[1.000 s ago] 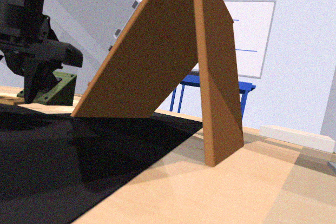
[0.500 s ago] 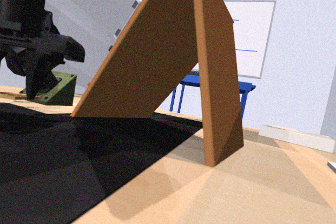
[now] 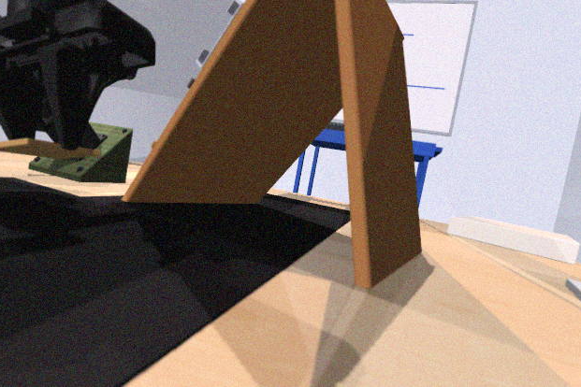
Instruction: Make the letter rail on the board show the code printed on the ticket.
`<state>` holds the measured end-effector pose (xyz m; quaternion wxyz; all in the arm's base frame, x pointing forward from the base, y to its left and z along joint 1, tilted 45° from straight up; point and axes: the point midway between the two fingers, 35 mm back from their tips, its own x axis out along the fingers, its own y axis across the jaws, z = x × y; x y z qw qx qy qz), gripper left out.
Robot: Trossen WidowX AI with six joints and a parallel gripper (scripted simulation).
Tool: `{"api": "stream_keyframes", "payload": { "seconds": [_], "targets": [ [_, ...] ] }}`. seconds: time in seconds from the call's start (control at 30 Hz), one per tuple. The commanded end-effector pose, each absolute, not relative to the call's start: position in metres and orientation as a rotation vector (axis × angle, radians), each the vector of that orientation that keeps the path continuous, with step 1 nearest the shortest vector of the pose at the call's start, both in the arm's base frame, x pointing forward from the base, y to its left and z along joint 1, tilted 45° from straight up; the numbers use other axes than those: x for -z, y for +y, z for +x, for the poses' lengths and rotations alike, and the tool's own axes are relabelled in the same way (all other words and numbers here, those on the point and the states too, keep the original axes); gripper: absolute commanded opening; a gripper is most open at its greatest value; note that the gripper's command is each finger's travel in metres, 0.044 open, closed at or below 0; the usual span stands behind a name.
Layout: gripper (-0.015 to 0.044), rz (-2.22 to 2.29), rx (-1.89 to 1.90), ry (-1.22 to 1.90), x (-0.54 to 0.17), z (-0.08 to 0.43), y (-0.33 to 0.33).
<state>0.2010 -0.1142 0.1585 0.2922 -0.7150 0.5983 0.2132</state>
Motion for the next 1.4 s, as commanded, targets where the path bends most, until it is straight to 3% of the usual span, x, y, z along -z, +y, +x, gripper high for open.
{"api": "stream_keyframes", "payload": {
  "seconds": [0.0, 0.67, 1.37],
  "targets": [
    [0.0000, -1.866, -0.447, 1.552, -0.163, 0.206, -0.111],
    [0.0000, -1.527, 0.098, 1.211, -0.191, 0.238, -0.089],
    [0.0000, -1.030, 0.431, 0.781, -0.227, 0.258, -0.061]
  ]
}}
